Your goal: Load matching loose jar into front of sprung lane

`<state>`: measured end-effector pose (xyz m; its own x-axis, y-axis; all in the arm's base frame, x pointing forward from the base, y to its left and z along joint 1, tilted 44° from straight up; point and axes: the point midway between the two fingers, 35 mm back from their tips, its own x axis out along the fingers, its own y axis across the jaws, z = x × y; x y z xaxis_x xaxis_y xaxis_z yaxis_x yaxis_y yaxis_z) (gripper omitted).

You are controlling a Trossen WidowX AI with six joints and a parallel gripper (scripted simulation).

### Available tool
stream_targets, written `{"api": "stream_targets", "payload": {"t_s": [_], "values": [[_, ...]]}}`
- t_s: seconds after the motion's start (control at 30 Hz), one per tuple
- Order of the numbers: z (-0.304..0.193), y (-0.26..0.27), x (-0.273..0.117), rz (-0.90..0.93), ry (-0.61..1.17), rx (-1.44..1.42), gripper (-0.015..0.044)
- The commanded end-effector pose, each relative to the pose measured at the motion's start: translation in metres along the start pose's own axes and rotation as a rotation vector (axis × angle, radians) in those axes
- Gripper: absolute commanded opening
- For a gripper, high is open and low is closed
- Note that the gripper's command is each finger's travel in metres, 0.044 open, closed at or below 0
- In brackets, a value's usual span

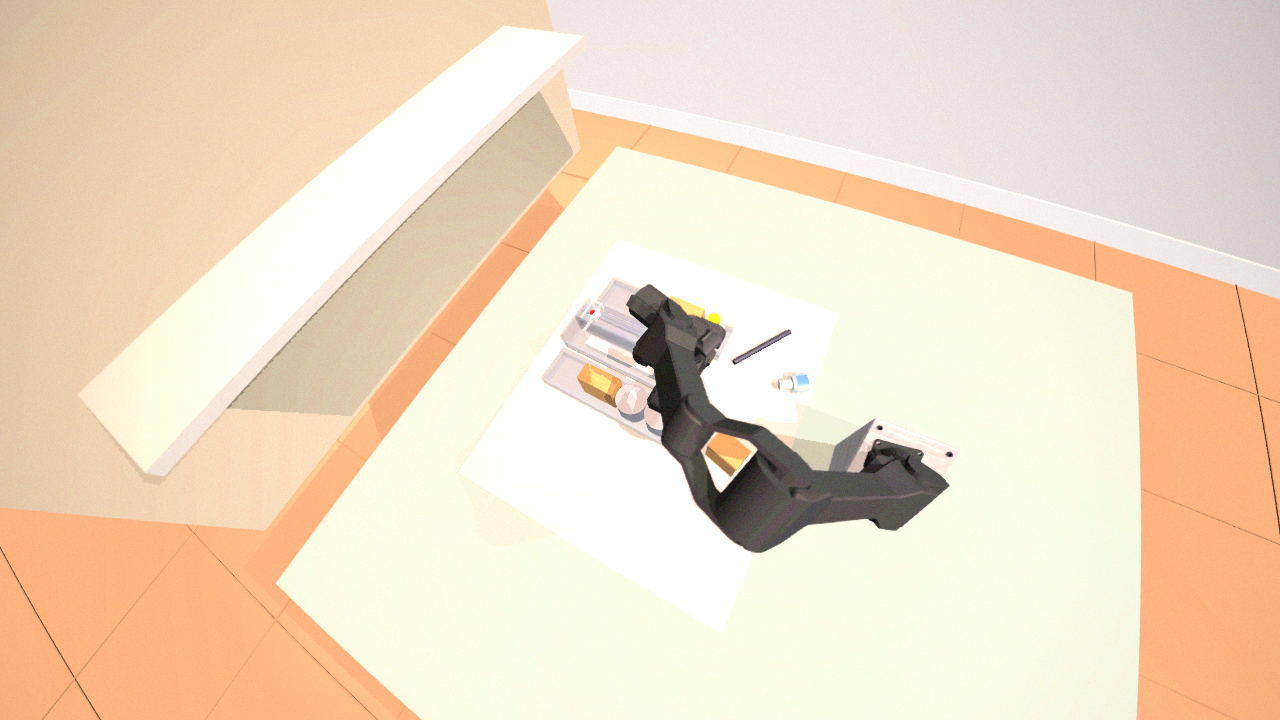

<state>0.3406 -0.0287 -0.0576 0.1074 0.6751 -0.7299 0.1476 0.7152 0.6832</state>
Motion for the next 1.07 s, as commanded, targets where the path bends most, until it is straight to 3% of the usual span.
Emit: {"api": "stream_targets", "payload": {"t_s": [0.0, 0.1, 0.57, 1.03], "values": [[0.000, 0.000, 0.000, 0.002, 0.001, -0.003, 0.0236], [0.000, 0.000, 0.000, 0.002, 0.001, -0.003, 0.0305], [-0.003, -0.001, -0.021, 0.001, 0.001, -0.003, 0.0305], [-0.047, -0.002, -0.022, 0.000, 0.003, -0.001, 0.0305]]}}
